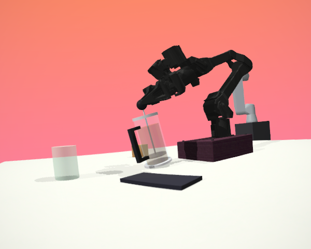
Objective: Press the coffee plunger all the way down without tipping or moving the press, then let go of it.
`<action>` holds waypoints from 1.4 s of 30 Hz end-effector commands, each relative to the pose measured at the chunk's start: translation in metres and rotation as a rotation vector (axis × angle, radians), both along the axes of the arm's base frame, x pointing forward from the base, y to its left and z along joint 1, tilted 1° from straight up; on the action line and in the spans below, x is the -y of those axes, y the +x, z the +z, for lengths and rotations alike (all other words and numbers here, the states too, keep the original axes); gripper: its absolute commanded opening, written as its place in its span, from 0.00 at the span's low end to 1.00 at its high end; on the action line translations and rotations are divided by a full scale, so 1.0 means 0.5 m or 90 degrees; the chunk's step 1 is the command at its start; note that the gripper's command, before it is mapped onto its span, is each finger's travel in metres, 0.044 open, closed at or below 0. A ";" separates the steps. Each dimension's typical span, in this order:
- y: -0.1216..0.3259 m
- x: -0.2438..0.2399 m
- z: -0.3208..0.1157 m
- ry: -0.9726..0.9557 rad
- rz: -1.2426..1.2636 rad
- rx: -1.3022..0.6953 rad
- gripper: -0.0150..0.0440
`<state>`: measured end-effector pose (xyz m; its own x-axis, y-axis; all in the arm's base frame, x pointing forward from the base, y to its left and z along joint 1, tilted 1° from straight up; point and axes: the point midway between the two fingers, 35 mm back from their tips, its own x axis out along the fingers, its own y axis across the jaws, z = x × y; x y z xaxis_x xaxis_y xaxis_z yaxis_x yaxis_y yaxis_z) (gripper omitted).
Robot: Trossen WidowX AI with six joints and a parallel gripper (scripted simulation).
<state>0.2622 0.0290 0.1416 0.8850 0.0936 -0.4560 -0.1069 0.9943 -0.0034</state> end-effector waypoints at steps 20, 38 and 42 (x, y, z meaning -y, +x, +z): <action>0.003 0.000 0.000 0.000 0.000 0.000 0.60; -0.022 0.000 0.074 -0.003 0.001 -0.006 1.00; -0.074 0.004 0.151 -0.005 0.001 -0.013 1.00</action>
<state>0.2414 0.0289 0.1919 0.8707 0.0953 -0.4826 -0.1139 0.9934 -0.0094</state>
